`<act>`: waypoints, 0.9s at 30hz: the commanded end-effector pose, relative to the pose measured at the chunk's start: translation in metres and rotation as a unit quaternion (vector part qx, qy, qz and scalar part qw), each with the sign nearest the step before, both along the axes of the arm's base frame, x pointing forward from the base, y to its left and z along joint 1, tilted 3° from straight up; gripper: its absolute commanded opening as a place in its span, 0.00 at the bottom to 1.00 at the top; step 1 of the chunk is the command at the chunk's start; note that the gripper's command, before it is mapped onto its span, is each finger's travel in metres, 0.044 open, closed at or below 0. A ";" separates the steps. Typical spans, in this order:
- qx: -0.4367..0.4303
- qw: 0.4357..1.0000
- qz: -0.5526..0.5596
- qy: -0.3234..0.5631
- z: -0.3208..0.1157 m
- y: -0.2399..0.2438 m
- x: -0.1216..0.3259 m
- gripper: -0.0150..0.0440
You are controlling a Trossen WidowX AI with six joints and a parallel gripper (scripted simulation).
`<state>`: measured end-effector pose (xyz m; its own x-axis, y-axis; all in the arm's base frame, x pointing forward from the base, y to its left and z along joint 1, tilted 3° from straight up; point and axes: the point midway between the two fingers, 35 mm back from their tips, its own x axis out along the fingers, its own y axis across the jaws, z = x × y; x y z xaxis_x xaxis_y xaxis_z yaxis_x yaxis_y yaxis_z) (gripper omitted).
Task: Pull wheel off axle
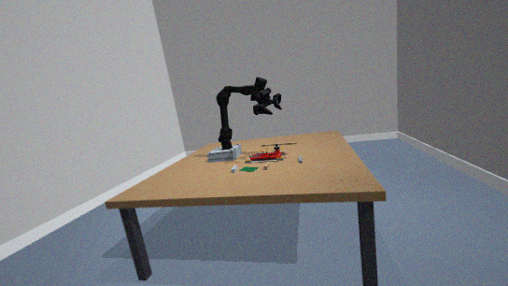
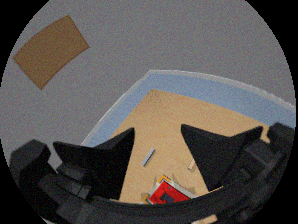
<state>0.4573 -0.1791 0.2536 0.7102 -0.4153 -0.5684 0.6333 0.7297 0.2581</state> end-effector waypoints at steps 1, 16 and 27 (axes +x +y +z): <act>0.069 0.997 0.002 0.026 -0.029 0.035 0.006 0.76; 0.262 0.951 -0.061 0.152 -0.115 0.152 -0.008 0.76; 0.335 0.888 -0.166 0.268 -0.166 0.234 -0.052 0.76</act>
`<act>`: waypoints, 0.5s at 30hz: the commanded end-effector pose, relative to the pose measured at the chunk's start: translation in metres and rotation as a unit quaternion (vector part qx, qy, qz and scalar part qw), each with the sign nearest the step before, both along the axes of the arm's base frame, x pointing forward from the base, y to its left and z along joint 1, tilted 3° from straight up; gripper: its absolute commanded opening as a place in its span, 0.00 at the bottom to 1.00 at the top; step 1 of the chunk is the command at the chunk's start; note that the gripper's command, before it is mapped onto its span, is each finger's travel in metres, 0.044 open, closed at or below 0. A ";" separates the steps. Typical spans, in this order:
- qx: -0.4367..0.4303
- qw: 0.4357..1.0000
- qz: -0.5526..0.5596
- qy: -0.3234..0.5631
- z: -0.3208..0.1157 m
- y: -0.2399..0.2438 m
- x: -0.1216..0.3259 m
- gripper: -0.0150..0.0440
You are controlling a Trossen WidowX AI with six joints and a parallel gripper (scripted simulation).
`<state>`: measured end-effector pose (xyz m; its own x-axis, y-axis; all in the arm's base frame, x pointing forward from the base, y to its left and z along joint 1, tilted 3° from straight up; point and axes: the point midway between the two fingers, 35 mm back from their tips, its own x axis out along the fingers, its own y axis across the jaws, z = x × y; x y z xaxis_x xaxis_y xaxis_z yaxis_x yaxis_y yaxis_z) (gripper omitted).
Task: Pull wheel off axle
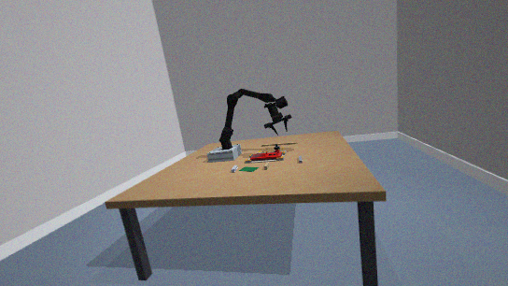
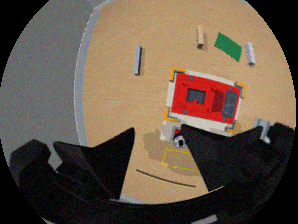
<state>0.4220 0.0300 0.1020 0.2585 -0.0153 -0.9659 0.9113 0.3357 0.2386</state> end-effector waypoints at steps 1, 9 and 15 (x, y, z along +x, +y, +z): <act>0.021 0.997 -0.037 0.062 -0.018 0.031 -0.022 0.76; 0.026 0.986 -0.088 0.138 -0.036 0.065 -0.052 0.76; 0.026 0.986 -0.088 0.138 -0.036 0.063 -0.054 0.76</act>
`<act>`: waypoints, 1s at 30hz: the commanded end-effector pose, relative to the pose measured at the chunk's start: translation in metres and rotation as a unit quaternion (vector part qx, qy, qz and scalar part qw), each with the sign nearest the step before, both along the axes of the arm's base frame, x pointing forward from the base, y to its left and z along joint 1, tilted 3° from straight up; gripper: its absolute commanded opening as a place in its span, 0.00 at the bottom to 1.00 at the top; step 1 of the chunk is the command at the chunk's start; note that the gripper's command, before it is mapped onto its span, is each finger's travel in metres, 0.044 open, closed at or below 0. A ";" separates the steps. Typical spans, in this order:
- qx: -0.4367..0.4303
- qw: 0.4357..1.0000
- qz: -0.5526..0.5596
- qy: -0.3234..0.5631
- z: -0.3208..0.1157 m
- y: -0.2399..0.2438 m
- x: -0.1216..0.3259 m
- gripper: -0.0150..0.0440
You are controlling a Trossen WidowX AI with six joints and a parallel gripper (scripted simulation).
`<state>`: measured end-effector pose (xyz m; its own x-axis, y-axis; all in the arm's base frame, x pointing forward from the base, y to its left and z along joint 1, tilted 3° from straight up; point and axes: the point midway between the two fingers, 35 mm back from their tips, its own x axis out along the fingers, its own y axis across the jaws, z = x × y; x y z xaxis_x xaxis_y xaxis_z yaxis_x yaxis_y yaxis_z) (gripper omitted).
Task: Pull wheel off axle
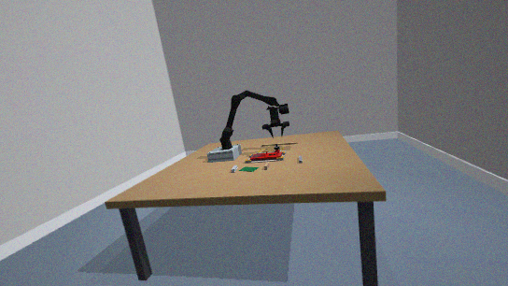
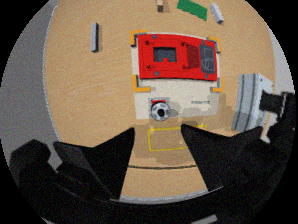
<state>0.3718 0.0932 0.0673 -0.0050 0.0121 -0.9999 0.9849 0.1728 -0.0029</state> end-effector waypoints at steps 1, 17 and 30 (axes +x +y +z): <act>0.001 1.000 -0.006 0.006 -0.001 -0.002 -0.005 0.76; 0.001 1.000 -0.006 0.007 -0.054 -0.005 -0.008 0.76; -0.002 1.000 -0.006 0.010 -0.073 -0.006 -0.012 0.58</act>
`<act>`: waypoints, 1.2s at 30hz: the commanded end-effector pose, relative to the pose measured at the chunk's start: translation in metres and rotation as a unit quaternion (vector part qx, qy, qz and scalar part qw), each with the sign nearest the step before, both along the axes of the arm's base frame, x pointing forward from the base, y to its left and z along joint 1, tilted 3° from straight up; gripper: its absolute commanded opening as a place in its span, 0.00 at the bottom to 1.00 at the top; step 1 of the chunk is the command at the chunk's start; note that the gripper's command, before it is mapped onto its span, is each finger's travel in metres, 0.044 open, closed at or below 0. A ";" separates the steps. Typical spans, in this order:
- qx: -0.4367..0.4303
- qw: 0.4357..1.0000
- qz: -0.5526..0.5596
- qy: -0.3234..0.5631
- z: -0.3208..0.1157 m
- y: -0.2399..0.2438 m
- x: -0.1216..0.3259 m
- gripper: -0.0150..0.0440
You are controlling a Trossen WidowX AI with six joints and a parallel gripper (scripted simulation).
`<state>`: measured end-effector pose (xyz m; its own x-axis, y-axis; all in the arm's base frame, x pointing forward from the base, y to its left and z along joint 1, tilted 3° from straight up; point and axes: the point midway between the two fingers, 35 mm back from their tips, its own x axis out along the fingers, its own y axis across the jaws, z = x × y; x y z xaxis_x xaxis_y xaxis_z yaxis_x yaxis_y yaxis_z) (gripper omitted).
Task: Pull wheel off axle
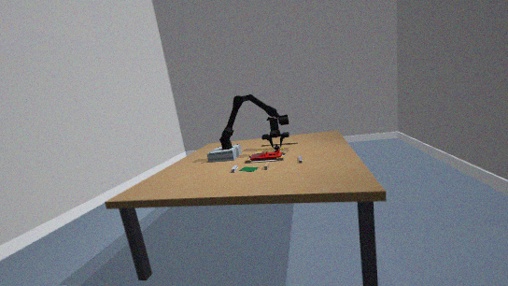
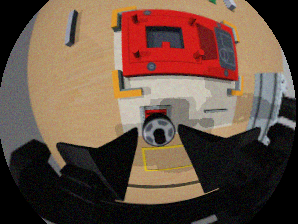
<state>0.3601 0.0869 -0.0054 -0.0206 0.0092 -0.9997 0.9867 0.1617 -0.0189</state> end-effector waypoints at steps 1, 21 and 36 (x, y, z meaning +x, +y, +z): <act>0.000 1.000 0.000 0.002 0.000 0.000 -0.001 0.57; 0.000 1.000 0.000 0.001 0.003 0.000 0.000 0.25; 0.000 1.000 0.000 0.001 0.008 0.000 0.000 0.25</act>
